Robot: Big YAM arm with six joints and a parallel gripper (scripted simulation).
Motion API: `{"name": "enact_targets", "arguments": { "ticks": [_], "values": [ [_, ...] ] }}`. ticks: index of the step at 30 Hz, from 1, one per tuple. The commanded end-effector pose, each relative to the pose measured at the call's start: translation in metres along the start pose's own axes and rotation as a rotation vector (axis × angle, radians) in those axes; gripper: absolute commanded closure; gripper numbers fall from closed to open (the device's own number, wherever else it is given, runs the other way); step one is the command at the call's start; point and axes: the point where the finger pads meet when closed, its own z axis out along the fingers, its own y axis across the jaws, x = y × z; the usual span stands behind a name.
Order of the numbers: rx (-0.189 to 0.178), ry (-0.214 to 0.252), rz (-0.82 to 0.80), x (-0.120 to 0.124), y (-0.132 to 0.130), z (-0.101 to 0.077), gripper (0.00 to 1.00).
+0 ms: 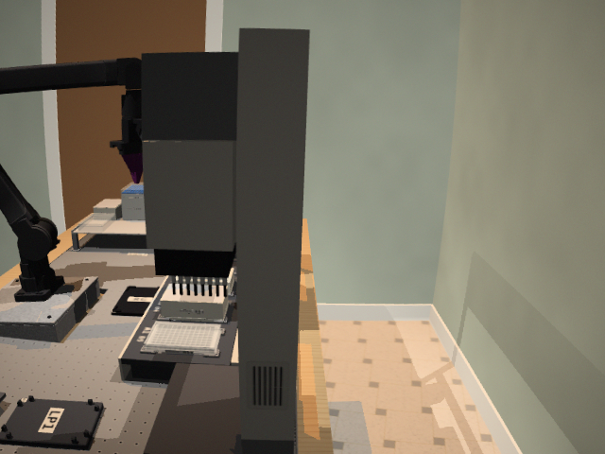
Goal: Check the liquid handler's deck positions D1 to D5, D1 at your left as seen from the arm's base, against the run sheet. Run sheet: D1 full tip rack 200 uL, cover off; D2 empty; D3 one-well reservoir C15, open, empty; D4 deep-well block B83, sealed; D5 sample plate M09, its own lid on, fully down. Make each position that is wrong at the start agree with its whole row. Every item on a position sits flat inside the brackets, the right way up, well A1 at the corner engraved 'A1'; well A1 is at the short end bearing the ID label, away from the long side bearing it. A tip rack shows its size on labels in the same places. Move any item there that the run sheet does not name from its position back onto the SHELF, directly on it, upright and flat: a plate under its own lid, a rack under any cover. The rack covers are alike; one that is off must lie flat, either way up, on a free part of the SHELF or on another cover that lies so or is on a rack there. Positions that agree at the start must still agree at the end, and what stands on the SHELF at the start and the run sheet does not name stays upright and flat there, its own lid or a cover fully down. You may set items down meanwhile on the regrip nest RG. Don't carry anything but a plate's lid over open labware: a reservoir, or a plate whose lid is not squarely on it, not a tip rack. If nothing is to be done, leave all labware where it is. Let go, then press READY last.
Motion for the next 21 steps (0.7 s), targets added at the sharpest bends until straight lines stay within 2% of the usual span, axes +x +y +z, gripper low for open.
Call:
{"name": "enact_targets", "arguments": {
  "ticks": [1, 3, 4, 5, 12, 14, 15, 21],
  "values": [
    [-0.006, -0.007, -0.018, -0.012, -0.015, -0.005, 1.00],
    [-0.004, -0.004, -0.018, -0.012, -0.014, -0.005, 1.00],
    [-0.019, -0.013, -0.019, -0.015, -0.008, -0.011, 1.00],
    [-0.007, -0.007, 0.002, -0.016, -0.017, -0.005, 1.00],
    [0.002, -0.003, 0.147, -0.040, -0.042, -0.003, 1.00],
    [0.002, -0.003, 0.147, -0.040, -0.042, -0.003, 1.00],
    [-0.005, -0.006, 0.173, -0.047, -0.041, -0.005, 1.00],
    [0.000, -0.007, 0.271, -0.066, -0.065, -0.003, 1.00]
  ]
}}
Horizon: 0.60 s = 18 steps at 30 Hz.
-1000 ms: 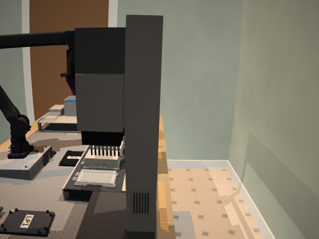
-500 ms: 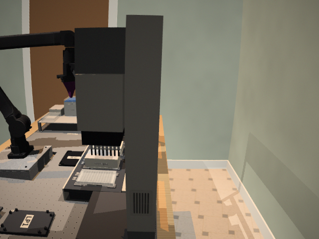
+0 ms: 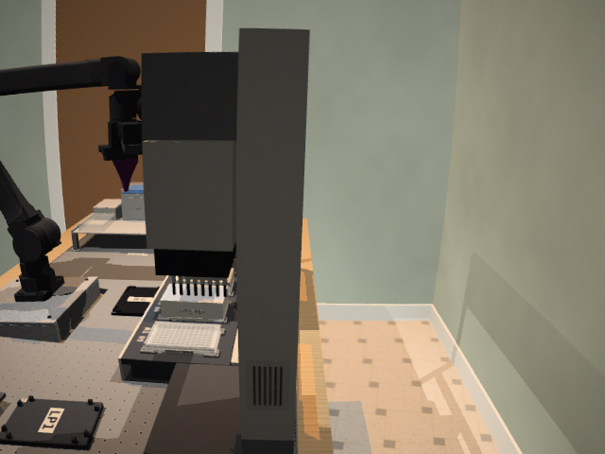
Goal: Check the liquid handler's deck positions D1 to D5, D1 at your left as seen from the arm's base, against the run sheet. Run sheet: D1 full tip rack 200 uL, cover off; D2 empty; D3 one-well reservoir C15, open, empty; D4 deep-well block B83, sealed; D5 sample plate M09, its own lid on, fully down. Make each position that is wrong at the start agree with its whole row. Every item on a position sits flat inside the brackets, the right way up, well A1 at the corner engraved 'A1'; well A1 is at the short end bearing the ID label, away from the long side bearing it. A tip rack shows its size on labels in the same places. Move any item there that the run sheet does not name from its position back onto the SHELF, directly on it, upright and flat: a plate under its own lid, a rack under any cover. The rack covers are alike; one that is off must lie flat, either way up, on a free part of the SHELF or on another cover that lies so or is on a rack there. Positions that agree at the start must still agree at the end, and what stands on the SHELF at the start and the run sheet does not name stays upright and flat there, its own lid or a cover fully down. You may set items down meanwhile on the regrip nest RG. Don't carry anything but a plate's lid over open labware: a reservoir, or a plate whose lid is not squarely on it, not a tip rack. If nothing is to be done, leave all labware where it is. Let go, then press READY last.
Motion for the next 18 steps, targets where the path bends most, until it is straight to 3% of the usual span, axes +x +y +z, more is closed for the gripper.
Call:
{"name": "enact_targets", "arguments": {
  "ticks": [1, 10, 18],
  "values": [
    [-0.009, -0.009, 0.038, -0.018, -0.009, -0.006, 1.00],
    [-0.041, -0.033, 0.078, -0.047, -0.013, -0.020, 1.00],
    [-0.052, -0.047, 0.261, -0.086, -0.033, -0.024, 1.00]
  ]
}}
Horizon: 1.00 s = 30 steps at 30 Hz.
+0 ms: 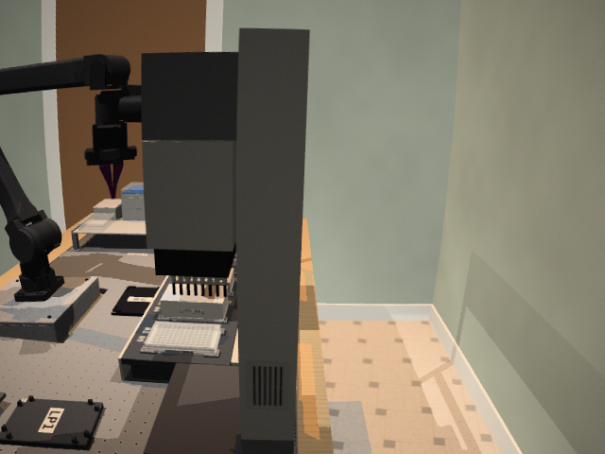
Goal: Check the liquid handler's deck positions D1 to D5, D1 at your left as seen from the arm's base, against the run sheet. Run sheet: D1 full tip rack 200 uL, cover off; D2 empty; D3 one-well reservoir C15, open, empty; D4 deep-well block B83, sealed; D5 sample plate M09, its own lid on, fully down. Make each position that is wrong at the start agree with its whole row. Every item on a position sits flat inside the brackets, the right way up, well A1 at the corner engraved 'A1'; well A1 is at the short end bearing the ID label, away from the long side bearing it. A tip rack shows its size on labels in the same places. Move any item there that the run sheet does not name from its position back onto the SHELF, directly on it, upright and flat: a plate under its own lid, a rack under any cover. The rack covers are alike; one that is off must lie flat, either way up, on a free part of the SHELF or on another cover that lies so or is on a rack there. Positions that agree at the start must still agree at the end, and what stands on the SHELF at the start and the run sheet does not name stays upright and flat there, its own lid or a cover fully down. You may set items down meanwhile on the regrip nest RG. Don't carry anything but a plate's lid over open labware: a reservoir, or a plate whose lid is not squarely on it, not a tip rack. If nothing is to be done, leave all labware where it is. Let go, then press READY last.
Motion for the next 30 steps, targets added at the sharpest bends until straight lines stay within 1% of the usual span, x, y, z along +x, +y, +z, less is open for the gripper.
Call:
{"name": "enact_targets", "arguments": {
  "ticks": [1, 3, 7, 9, 11, 12, 13, 14, 15, 23, 24, 26, 30],
  "values": [
    [-0.056, -0.040, 0.086, -0.030, 0.009, -0.023, 1.00],
    [-0.056, -0.041, 0.126, -0.040, 0.005, -0.023, 1.00],
    [-0.053, -0.045, 0.107, -0.060, -0.003, -0.023, 1.00],
    [-0.053, -0.045, 0.107, -0.060, -0.003, -0.023, 1.00],
    [-0.053, -0.045, 0.107, -0.069, -0.007, -0.023, 1.00],
    [-0.053, -0.045, 0.107, -0.069, -0.007, -0.023, 1.00],
    [-0.051, -0.043, 0.107, -0.068, -0.007, -0.022, 1.00],
    [-0.040, -0.034, 0.107, -0.066, -0.009, -0.018, 1.00],
    [-0.052, -0.046, 0.128, -0.074, -0.009, -0.023, 1.00],
    [-0.049, -0.049, 0.303, -0.113, -0.025, -0.022, 1.00],
    [-0.048, -0.050, 0.294, -0.118, -0.027, -0.022, 1.00],
    [-0.048, -0.050, 0.294, -0.118, -0.027, -0.022, 1.00],
    [-0.045, -0.052, 0.281, -0.138, -0.035, -0.022, 1.00]
  ]
}}
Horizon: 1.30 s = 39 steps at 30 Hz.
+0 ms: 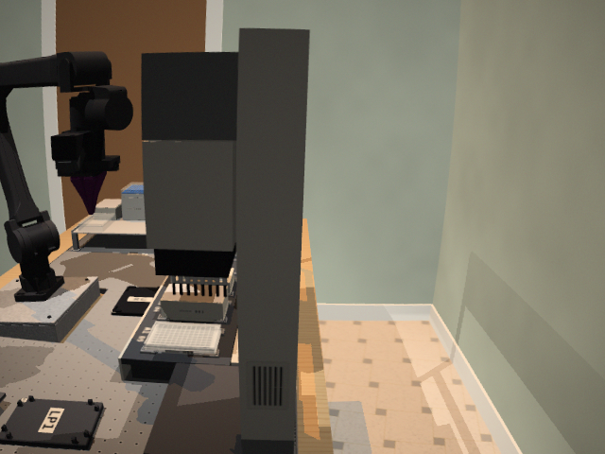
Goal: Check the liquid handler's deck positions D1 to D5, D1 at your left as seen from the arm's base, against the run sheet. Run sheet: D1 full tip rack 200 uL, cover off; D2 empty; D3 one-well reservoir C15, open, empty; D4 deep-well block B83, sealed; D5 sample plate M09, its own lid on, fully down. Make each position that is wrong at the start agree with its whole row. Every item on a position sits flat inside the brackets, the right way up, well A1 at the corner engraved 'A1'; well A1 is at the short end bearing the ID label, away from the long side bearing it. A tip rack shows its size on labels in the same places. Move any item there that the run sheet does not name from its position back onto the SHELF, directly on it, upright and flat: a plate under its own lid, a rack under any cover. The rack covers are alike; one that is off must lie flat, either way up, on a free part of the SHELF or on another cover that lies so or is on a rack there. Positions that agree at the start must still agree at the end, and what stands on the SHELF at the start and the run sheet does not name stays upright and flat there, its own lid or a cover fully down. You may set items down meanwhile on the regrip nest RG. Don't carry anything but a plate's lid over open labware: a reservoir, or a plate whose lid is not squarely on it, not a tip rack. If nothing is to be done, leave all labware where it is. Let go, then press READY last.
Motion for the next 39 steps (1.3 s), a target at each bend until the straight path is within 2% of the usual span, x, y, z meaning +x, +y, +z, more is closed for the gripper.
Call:
{"name": "enact_targets", "arguments": {
  "ticks": [1, 5, 8, 11, 13, 28, 33, 34, 39],
  "values": [
    [-0.056, -0.048, -0.003, -0.033, 0.012, -0.024, 1.00],
    [-0.055, -0.049, -0.003, -0.053, 0.010, -0.024, 1.00],
    [-0.042, -0.036, -0.004, -0.050, 0.007, -0.020, 1.00],
    [-0.054, -0.050, 0.079, -0.069, 0.008, -0.023, 1.00],
    [-0.054, -0.050, 0.079, -0.069, 0.008, -0.023, 1.00],
    [-0.045, -0.053, 0.086, -0.145, -0.001, -0.023, 1.00],
    [-0.040, -0.046, 0.085, -0.148, -0.003, -0.023, 1.00],
    [-0.022, -0.025, 0.084, -0.131, -0.019, -0.012, 1.00],
    [-0.014, -0.020, 0.083, -0.128, -0.045, -0.011, 1.00]
  ]
}}
